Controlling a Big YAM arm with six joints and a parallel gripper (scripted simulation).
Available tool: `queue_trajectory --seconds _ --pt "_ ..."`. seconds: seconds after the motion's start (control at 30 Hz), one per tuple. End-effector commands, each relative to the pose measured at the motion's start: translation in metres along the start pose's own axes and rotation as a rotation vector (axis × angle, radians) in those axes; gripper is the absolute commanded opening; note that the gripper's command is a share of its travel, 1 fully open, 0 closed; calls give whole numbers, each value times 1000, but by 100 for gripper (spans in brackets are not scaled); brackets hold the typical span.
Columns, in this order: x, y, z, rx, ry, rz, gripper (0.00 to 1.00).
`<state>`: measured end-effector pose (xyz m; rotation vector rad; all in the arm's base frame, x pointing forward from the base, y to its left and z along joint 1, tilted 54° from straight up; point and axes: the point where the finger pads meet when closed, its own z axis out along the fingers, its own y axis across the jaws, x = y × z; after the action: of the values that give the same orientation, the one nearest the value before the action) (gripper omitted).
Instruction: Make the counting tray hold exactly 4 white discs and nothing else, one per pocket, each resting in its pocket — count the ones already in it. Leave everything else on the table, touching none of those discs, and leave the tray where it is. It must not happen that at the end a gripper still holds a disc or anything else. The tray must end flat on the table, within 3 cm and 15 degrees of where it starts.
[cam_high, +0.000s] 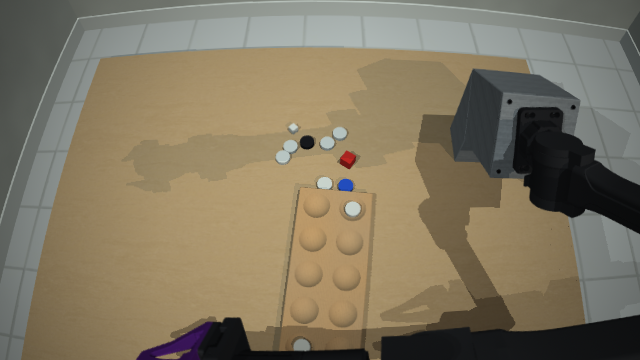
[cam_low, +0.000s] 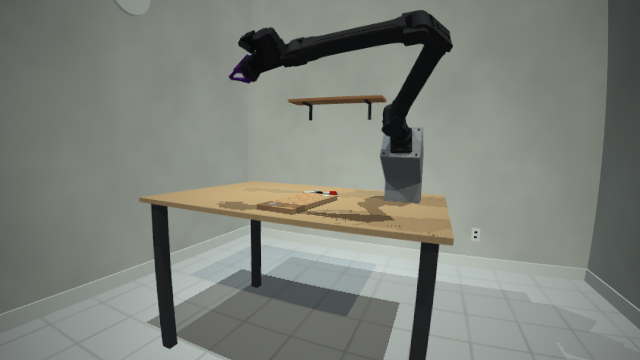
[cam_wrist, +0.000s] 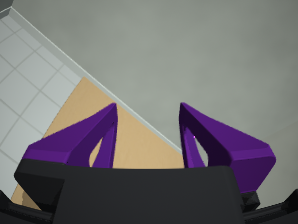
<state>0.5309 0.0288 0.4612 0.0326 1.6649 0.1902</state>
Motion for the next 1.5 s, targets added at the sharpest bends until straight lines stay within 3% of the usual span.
queue_trajectory --seconds 0.0,0.03,0.23,0.37,0.4,0.47,0.5,0.63,0.67,0.77,0.8,0.9,0.93,1.03,1.07,1.13,1.17,1.23,1.27,1.33,1.37,1.43,1.47 --pt "-8 -13 3 23 -6 -16 45" --pt "-44 -26 -21 91 -119 -107 45" --pt "-44 -25 -21 85 -119 -107 45" --pt "-28 -27 -10 87 -76 -104 45" --pt "-20 -42 -4 120 -69 -171 45" --pt "-20 -42 -4 120 -69 -171 45" --pt "22 -52 17 99 46 -213 45" --pt "21 -51 17 99 42 -214 45" --pt "57 -63 35 77 130 -253 45" --pt "51 -63 35 80 120 -255 45" --pt "94 -74 50 50 214 -288 45" --pt "85 -74 51 54 199 -291 45" --pt "132 -85 61 18 295 -319 45" --pt "128 -85 62 19 288 -320 45" --pt "168 -96 71 -17 371 -345 45" --pt "158 -95 74 -16 355 -349 45" --pt "207 -106 76 -57 448 -364 45" --pt "205 -106 77 -57 444 -365 45" --pt "245 -116 79 -101 519 -378 45" --pt "238 -116 82 -99 508 -382 45" --pt "281 -124 80 -147 585 -387 45" --pt "277 -124 82 -146 578 -390 45" --pt "317 -132 78 -195 647 -391 45"
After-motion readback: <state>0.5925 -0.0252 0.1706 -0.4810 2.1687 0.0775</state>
